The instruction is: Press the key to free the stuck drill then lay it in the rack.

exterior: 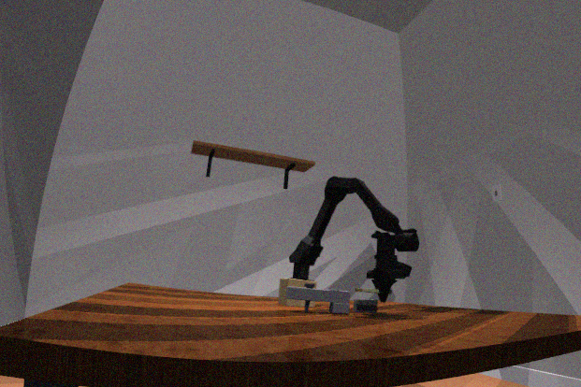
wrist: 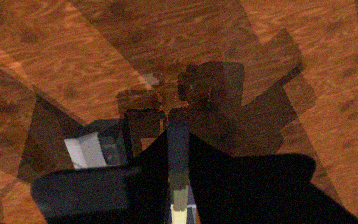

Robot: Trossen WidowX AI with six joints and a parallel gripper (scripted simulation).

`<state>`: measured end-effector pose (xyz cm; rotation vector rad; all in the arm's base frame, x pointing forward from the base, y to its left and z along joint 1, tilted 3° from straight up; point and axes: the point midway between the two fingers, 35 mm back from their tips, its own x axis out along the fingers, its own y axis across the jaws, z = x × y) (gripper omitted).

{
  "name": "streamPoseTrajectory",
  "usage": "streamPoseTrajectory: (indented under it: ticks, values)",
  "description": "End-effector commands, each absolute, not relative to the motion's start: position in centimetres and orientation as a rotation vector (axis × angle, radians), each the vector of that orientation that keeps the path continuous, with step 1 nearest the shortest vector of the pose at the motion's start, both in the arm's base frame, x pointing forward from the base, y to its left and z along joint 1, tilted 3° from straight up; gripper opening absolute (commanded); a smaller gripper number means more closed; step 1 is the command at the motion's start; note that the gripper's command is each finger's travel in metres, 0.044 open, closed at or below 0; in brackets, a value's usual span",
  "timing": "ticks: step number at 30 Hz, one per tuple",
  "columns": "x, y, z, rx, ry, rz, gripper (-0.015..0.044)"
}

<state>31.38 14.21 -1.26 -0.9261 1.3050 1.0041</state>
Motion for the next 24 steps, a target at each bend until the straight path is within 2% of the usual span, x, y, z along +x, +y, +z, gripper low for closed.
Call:
streamPoseTrajectory:
  ticks: [1, 24]
  values:
    - [31.4, 14.2, -0.9, -0.929, 1.300, 1.008, 0.0000]
    - [31.4, 14.1, 0.2, -0.929, 1.300, 1.007, 0.0000]
